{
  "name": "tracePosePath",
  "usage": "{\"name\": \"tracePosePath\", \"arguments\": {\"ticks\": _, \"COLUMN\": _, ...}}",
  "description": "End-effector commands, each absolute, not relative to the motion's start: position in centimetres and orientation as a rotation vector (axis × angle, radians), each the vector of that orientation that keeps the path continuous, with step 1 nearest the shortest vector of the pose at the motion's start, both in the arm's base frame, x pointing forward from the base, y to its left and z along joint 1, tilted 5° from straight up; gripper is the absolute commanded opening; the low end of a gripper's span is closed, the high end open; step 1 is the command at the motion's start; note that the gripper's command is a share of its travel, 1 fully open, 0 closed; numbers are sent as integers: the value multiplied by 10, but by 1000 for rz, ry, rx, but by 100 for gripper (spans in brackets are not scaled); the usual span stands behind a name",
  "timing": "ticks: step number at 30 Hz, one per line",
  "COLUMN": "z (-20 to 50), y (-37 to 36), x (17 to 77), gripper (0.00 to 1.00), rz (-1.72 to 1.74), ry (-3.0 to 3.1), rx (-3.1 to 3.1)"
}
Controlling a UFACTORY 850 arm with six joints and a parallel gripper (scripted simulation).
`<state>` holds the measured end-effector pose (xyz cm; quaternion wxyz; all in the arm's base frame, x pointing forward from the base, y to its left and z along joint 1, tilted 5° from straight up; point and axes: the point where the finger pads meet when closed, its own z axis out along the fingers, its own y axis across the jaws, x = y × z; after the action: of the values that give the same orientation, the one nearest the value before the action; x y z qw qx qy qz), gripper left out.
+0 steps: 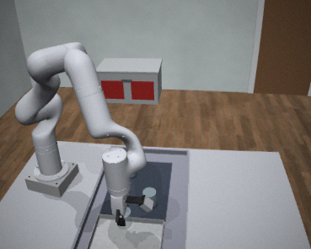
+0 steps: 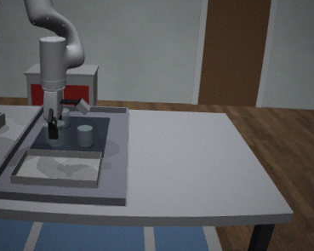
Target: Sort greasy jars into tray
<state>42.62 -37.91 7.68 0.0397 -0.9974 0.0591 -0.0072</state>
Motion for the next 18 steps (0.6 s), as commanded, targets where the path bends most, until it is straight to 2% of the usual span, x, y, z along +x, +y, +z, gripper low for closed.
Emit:
{"name": "tracePosePath", "arguments": {"ticks": 1, "z": 67, "y": -379, "x": 427, "gripper": 0, "rz": -25, "ry": 181, "rx": -3058}}
{"name": "tracePosePath", "arguments": {"ticks": 18, "z": 28, "y": -376, "x": 428, "gripper": 0, "rz": -25, "ry": 181, "rx": -3058}}
